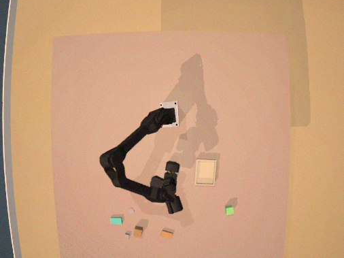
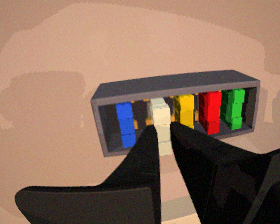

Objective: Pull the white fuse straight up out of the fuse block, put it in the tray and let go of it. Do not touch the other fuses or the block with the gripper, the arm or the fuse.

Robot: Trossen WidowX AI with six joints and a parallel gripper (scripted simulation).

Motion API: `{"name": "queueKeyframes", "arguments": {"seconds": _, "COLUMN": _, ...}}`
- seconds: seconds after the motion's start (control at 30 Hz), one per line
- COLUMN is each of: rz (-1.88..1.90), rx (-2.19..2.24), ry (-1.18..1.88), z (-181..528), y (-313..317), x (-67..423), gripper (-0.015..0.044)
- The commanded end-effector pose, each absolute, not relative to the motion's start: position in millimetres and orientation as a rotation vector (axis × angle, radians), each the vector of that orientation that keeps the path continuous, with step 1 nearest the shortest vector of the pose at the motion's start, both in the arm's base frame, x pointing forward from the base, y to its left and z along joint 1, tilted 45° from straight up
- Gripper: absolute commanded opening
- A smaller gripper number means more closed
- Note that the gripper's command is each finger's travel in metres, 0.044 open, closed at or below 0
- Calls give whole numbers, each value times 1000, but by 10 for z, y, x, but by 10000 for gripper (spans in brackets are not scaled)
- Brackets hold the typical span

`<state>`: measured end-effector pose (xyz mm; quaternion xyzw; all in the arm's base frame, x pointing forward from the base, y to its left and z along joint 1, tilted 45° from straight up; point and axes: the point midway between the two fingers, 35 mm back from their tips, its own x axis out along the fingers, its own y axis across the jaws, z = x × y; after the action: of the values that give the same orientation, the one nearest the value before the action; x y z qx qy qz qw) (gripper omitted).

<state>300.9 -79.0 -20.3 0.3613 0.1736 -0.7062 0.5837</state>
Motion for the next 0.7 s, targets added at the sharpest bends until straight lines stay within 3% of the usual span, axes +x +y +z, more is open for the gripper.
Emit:
{"name": "queueKeyframes", "arguments": {"seconds": 0.0, "rz": -1645, "rx": 852, "ry": 404, "z": -182, "y": -761, "x": 3027, "gripper": 0}}
{"name": "queueKeyframes", "arguments": {"seconds": 0.67, "rz": -1645, "rx": 850, "ry": 404, "z": -111, "y": -692, "x": 3030, "gripper": 0}}
